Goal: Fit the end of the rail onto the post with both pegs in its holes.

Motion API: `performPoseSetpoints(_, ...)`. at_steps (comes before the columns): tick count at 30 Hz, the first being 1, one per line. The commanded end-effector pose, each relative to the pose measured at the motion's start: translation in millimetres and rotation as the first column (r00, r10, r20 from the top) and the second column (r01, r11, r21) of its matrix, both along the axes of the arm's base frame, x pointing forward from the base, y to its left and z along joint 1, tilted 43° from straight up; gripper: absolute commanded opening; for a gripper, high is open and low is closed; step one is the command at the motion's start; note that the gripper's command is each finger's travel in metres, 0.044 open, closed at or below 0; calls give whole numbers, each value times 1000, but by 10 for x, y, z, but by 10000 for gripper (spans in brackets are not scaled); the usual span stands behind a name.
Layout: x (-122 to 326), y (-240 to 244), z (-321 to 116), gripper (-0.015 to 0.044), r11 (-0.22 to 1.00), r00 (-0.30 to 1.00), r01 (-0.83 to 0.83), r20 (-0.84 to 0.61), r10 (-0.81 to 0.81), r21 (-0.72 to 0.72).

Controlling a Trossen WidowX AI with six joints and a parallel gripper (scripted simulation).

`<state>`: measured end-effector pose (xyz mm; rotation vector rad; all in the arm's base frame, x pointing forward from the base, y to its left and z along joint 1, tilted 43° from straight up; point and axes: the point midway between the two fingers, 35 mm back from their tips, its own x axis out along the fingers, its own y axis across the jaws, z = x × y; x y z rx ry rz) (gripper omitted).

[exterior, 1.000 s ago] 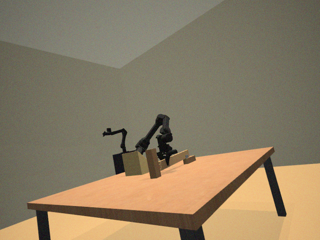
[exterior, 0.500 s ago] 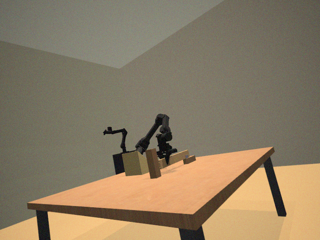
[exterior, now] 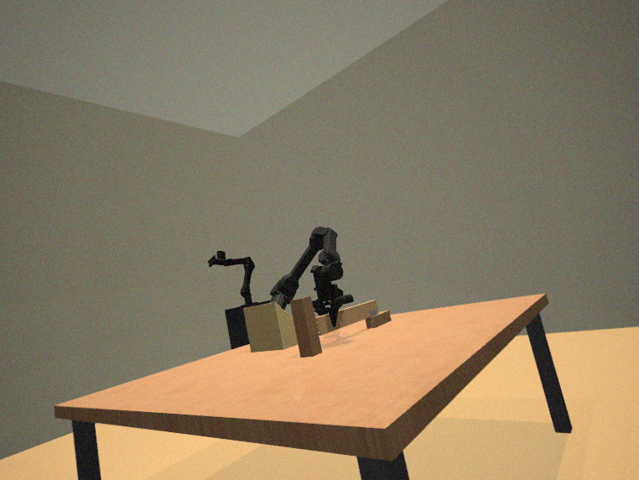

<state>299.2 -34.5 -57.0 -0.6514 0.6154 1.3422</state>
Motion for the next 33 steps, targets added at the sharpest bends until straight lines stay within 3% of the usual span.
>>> performPoseSetpoints(1, 2, -32, 25, 0, 1000, 1000, 5, 5, -5, 2)
performPoseSetpoints(33, -4, -51, -23, 0, 1000, 1000, 5, 5, -5, 2)
